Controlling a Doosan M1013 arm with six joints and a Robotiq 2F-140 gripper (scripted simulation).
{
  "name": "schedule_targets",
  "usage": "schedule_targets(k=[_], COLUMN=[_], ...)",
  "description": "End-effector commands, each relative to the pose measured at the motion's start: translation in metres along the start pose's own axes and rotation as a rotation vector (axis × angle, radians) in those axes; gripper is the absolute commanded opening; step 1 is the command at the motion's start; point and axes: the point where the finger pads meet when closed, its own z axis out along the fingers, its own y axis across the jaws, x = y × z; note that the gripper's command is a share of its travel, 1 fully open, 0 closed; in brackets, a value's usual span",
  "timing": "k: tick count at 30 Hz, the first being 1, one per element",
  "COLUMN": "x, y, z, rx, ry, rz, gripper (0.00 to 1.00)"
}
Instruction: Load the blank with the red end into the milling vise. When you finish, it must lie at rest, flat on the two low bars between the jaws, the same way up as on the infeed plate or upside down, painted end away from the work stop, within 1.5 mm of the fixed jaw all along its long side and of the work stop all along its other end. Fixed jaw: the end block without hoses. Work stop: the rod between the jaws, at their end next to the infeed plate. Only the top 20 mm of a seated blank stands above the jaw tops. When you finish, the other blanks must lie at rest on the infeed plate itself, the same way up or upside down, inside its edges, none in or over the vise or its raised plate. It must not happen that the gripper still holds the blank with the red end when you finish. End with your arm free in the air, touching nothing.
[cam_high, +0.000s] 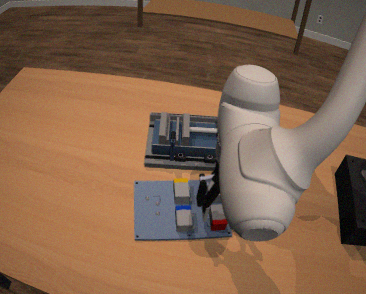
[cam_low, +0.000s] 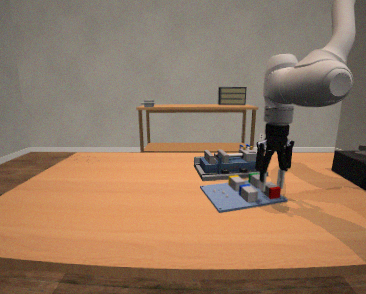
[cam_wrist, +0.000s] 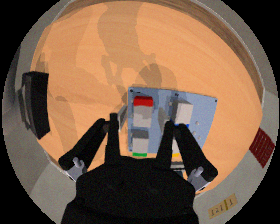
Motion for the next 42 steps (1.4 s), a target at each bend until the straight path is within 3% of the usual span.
schedule_targets(k=[1,13,42], x=[0.0000,0.0000,0.0000], y=[0.0001,0.0003,0.0002], z=[0.0011,0.0106,0.0015], rx=[0.000,0.000,0.000], ry=[0.000,0.000,0.000], rz=[0.000,0.000,0.000], gripper=[0.45,0.45,0.45])
